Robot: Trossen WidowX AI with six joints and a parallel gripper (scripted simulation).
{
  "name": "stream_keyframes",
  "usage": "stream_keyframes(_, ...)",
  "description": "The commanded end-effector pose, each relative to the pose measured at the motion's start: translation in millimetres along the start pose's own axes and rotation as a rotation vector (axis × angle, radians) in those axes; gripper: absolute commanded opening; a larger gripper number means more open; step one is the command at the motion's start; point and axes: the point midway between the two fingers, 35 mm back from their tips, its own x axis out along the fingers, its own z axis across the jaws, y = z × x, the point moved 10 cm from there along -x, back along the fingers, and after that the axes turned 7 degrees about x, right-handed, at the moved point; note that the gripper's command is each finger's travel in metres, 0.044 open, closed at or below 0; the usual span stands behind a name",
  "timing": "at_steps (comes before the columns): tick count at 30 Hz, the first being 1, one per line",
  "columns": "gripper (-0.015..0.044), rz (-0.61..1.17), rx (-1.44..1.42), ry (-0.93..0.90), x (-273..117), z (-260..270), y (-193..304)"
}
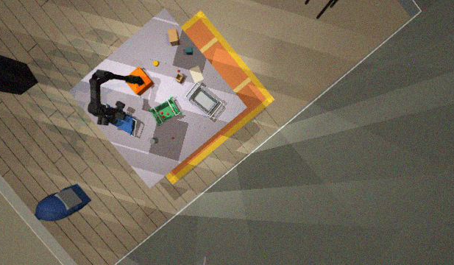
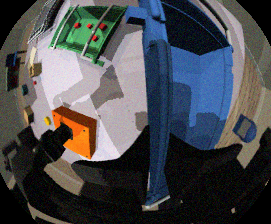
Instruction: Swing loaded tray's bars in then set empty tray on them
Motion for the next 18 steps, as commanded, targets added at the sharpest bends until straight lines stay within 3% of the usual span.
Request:
stream_keyframes(1,0.0000,-0.012,-0.063,0.016,-5.2,7.5,-15.7)
stream_keyframes(18,0.0000,-0.017,-0.289,0.015,-5.9,44.1,-72.7)
